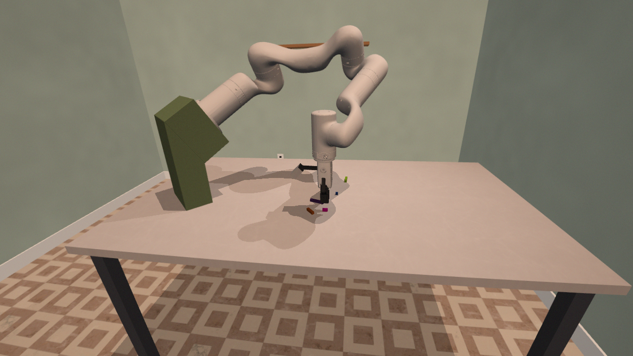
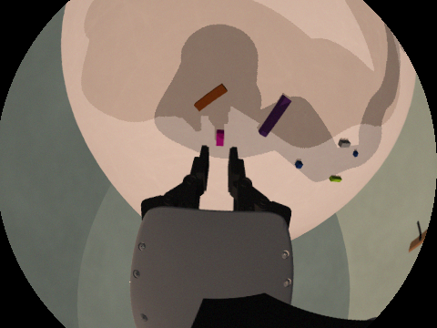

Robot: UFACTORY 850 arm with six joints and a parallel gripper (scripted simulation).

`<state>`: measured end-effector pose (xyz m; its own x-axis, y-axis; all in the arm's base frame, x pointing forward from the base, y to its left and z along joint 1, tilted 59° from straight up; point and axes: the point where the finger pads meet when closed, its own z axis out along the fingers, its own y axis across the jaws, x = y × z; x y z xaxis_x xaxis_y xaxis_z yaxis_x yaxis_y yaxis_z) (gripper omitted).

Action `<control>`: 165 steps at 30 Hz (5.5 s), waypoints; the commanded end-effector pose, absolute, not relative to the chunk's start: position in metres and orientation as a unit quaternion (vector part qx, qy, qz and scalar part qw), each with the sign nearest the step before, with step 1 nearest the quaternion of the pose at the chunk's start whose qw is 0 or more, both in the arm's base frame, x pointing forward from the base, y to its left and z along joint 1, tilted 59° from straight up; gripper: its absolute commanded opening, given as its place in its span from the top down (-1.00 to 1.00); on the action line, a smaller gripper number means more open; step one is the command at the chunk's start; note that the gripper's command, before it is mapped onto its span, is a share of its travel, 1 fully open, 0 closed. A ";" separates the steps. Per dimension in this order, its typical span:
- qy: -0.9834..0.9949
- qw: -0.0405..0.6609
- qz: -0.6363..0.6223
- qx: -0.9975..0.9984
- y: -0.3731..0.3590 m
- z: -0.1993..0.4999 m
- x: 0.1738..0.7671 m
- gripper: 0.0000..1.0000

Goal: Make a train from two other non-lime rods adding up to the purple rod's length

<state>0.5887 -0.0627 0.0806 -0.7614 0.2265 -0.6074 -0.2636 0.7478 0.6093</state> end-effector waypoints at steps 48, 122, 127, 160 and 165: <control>0.856 0.275 0.412 0.147 -0.086 0.083 0.550 -1.00; 0.788 0.158 0.469 0.367 -0.069 0.046 0.540 0.51; 0.788 0.158 0.469 0.367 -0.066 0.044 0.543 0.51; 0.788 0.158 0.469 0.367 -0.043 0.026 0.565 0.51; 0.788 0.158 0.469 0.367 -0.043 0.025 0.566 0.51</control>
<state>0.5656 -0.0424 0.0252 -0.6820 0.7250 0.0961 0.4295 0.2907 0.8550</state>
